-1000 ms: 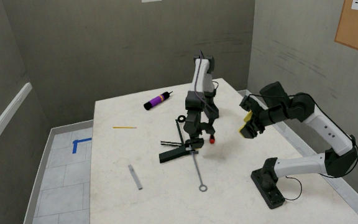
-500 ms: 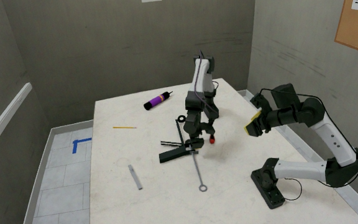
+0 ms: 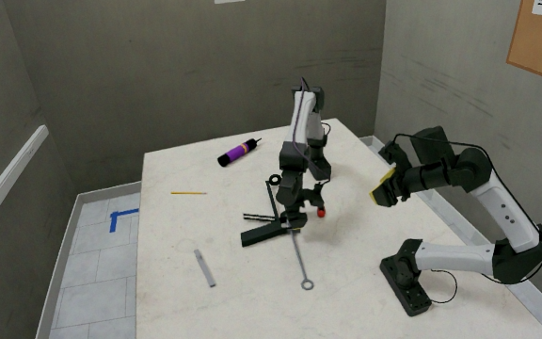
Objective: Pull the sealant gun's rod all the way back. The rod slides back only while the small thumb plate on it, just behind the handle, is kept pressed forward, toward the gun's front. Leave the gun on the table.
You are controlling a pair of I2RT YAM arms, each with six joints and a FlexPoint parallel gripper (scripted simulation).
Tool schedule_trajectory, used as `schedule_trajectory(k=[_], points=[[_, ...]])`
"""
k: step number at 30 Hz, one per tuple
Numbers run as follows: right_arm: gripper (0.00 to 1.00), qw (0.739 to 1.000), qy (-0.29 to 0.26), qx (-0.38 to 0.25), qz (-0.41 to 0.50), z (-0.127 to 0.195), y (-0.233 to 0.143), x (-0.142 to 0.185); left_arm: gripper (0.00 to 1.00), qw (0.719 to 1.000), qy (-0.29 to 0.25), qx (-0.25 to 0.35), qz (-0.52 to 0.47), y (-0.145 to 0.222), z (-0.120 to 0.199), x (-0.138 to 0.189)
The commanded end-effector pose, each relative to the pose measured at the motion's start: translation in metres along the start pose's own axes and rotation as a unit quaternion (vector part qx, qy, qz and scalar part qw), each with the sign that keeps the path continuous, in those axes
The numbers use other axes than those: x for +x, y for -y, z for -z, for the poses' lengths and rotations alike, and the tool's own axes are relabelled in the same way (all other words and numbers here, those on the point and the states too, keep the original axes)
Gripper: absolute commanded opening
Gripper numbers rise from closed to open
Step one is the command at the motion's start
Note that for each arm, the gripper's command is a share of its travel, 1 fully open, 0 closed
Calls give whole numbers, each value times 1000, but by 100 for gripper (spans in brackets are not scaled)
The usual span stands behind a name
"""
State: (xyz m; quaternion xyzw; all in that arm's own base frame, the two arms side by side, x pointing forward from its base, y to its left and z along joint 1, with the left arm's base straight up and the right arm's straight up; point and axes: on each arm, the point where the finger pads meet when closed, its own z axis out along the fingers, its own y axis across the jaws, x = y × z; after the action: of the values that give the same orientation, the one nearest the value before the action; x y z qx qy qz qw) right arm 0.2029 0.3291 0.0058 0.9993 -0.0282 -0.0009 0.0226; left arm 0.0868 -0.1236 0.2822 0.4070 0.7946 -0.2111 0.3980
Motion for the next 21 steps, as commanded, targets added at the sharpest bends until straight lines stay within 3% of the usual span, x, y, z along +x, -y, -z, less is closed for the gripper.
schedule_trajectory(k=[1, 21], points=[[100, 1000, 3, -15, 2, -20, -6, 0, 66, 1000, 6, -2, -6, 0, 1, -5], [100, 1000, 5, -18, 1, -33, -8, -1, 66, 1000, 6, -2, -6, 0, 1, -5]])
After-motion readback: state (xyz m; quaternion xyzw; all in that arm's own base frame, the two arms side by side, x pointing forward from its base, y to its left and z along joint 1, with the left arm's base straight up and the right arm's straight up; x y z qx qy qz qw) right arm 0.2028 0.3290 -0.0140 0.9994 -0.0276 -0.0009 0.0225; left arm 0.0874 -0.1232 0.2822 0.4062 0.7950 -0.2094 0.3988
